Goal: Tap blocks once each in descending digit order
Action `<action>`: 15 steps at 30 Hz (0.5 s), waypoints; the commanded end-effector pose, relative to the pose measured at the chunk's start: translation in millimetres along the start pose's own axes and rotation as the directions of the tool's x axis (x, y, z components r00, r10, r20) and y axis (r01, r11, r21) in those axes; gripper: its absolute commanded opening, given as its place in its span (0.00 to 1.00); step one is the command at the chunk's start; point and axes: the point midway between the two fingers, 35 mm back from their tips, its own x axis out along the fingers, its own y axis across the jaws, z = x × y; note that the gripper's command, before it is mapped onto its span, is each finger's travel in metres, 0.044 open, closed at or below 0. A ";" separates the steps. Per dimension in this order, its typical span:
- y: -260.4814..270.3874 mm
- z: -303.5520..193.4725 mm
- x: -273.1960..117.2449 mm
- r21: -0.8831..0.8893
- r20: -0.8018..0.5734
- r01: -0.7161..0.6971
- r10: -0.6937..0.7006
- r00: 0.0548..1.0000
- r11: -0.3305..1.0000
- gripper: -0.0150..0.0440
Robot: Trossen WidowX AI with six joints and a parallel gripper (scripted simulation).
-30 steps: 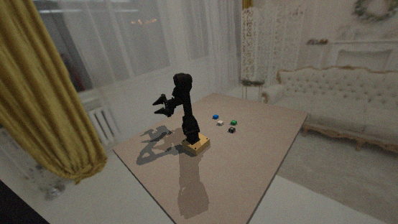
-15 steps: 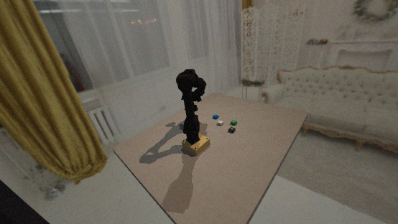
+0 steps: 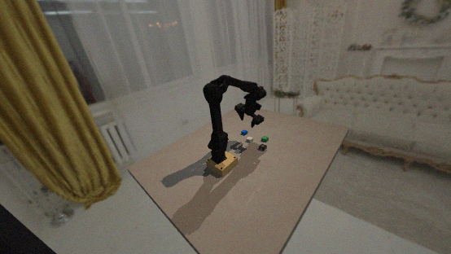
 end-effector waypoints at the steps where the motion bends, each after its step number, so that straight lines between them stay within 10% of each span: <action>1: -71.6 -3.2 -27.3 -0.063 -0.024 0.195 -0.197 0.980 0.979 0.93; 15: -116.5 -14.8 -49.7 -0.110 -0.070 0.304 -0.313 0.947 0.946 0.93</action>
